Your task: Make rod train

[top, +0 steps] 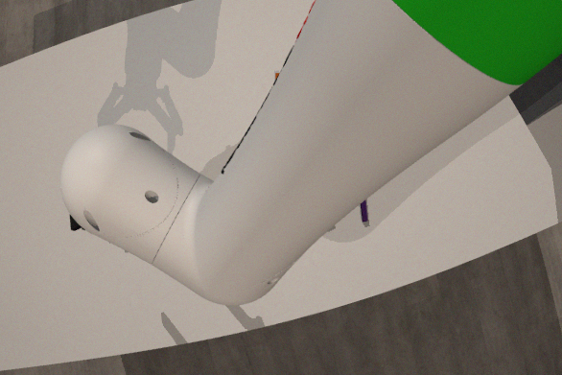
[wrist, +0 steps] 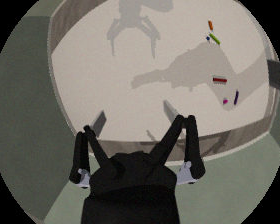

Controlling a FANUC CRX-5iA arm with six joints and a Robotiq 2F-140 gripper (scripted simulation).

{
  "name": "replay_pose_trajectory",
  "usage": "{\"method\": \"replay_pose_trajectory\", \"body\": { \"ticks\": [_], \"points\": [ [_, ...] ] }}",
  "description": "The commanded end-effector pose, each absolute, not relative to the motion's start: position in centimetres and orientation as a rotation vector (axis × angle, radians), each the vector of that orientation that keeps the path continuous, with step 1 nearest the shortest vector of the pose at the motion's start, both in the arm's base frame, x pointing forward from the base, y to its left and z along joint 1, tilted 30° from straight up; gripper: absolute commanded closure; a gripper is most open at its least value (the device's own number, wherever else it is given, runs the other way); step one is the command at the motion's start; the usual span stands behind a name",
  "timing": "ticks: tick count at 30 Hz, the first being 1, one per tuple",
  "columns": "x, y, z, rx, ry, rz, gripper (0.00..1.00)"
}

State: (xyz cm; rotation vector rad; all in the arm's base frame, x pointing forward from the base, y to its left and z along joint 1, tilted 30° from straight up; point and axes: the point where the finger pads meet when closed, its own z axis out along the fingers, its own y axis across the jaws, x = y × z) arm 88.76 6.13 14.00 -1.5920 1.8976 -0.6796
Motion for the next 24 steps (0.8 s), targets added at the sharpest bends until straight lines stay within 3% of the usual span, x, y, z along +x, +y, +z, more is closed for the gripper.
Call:
{"method": "replay_pose_trajectory", "body": {
  "ticks": [1,24],
  "points": [
    [87.1,4.4,11.3,-1.439,2.024,-0.577,0.0],
    [76.1,-2.6,-1.3,-0.472,2.527,-0.076,0.0]
  ]
}}
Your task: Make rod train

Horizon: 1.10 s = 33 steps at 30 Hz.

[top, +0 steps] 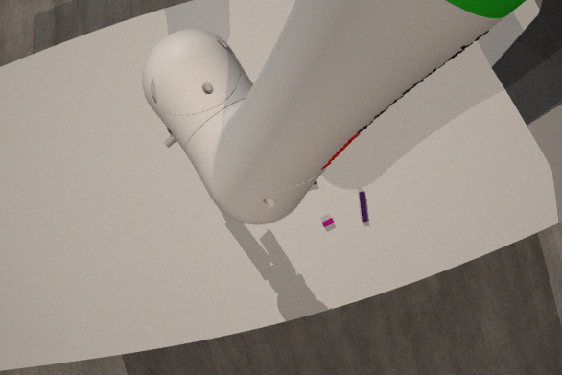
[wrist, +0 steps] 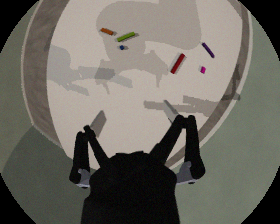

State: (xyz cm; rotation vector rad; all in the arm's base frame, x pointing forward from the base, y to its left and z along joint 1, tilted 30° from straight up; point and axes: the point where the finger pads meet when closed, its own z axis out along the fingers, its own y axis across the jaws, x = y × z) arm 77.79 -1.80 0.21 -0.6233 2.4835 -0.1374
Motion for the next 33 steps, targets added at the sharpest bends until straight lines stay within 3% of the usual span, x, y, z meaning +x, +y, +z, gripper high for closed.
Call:
{"method": "replay_pose_trajectory", "body": {
  "ticks": [1,12,33],
  "points": [
    [75.6,-2.8,-1.8,-0.423,2.541,-0.055,0.0],
    [70.5,-4.5,-6.0,0.049,2.625,0.122,0.0],
    [70.5,-4.5,-6.1,0.052,2.625,0.123,0.0]
  ]
}}
